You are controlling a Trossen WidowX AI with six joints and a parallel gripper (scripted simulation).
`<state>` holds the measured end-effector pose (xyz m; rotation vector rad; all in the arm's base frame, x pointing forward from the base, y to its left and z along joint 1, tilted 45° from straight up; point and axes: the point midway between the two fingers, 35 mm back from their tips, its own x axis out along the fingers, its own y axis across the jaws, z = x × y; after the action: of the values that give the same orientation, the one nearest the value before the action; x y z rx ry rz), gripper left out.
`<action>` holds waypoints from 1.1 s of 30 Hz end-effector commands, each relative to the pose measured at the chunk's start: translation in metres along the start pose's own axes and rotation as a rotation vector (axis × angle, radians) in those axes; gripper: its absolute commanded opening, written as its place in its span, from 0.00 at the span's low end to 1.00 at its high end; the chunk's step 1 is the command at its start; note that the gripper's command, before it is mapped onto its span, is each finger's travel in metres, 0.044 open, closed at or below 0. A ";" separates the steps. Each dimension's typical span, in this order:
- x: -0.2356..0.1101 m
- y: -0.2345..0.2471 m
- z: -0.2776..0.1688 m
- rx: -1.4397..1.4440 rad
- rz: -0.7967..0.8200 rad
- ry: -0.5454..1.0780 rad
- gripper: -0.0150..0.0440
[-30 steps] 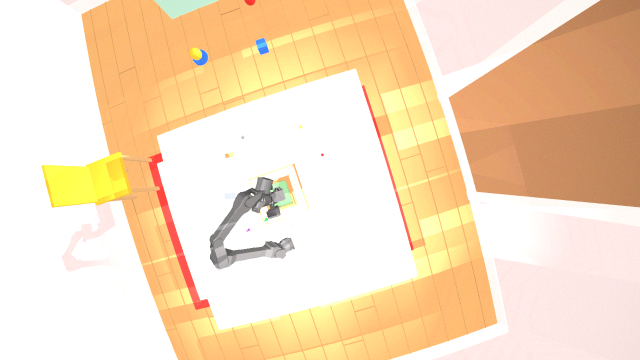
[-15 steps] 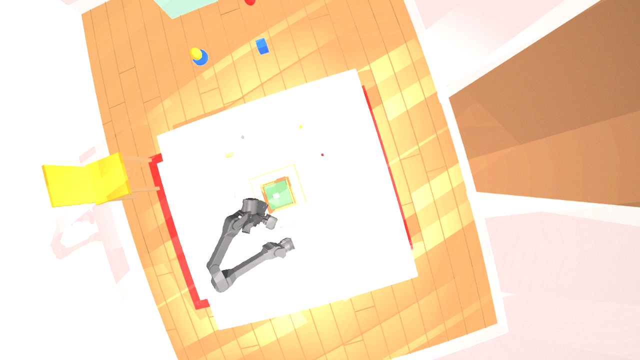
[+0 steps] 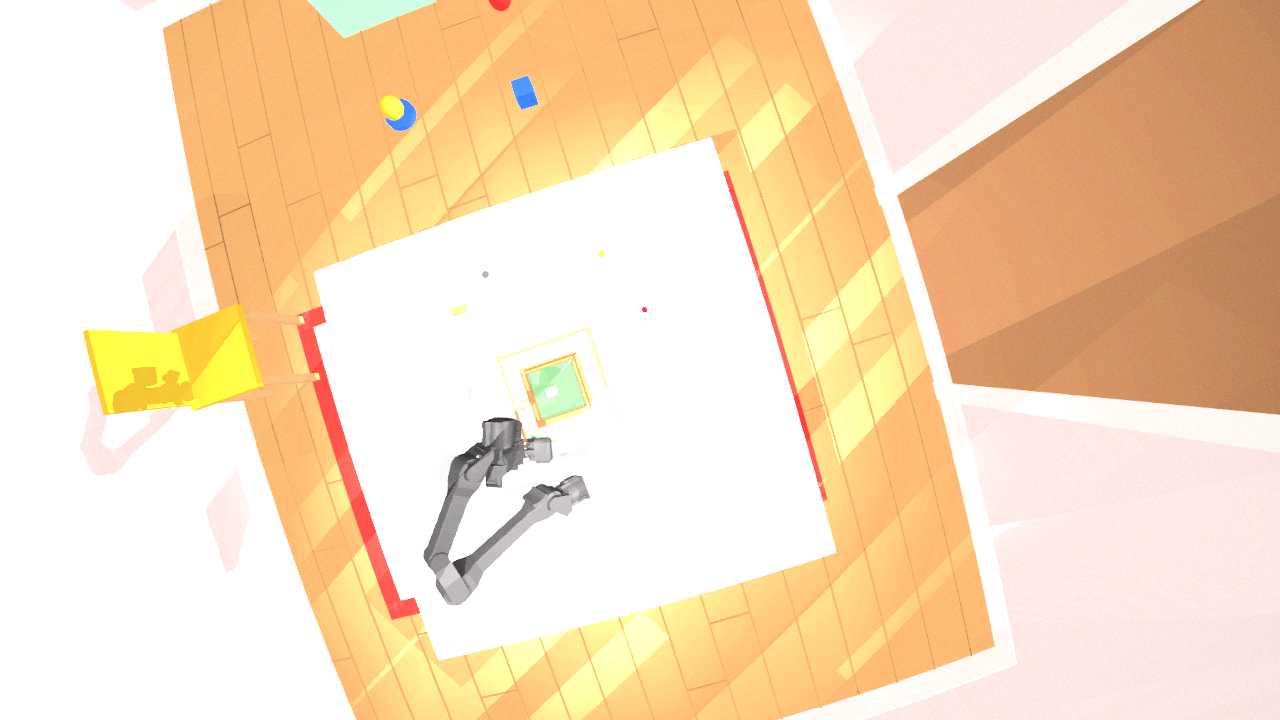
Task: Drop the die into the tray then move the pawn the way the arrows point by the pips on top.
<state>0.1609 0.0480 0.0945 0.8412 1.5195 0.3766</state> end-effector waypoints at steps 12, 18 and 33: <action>0.023 0.001 0.000 -0.020 0.003 -0.002 0.59; 0.032 0.001 0.001 -0.020 0.002 -0.002 0.59; 0.056 0.001 -0.001 -0.020 0.006 -0.001 0.59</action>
<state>0.1644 0.0836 0.0589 0.8234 1.5113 0.3944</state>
